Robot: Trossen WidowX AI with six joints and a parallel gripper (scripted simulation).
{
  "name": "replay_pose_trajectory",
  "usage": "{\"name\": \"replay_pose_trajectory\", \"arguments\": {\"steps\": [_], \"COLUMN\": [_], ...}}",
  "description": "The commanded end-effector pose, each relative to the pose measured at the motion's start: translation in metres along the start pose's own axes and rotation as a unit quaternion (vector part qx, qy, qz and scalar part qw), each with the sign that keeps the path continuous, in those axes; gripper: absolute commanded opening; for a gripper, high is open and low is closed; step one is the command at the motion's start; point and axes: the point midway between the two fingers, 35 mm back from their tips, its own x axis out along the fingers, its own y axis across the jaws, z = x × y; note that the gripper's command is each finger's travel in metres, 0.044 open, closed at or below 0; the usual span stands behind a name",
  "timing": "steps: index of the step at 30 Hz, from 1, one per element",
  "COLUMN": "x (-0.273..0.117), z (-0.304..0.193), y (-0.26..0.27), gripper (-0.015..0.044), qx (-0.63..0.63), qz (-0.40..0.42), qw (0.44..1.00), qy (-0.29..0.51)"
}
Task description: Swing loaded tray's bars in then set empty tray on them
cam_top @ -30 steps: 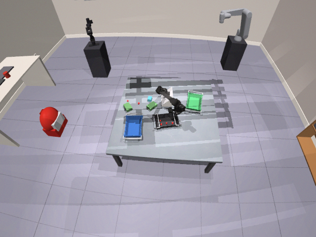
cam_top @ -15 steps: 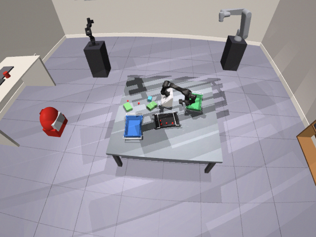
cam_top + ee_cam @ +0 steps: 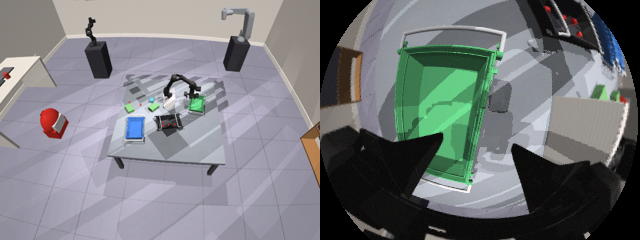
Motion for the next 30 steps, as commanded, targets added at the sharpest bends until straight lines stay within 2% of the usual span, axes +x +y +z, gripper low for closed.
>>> {"name": "replay_pose_trajectory", "arguments": {"steps": [1, 7, 20, 29, 30], "x": [0.006, 0.015, 0.088, 0.091, 0.091], "z": [-0.009, -0.009, -0.009, -0.009, -0.009], "y": [-0.002, -0.001, -0.002, -0.002, -0.002], "gripper": [0.044, 0.044, 0.044, 0.044, 0.0425], "qx": [0.022, 0.022, 0.022, 0.022, 0.022], "qz": [-0.003, -0.003, -0.003, -0.003, -0.003], "qw": [1.0, 1.0, 1.0, 1.0, 1.0], "qy": [0.006, 0.006, 0.005, 0.005, 0.005]}}
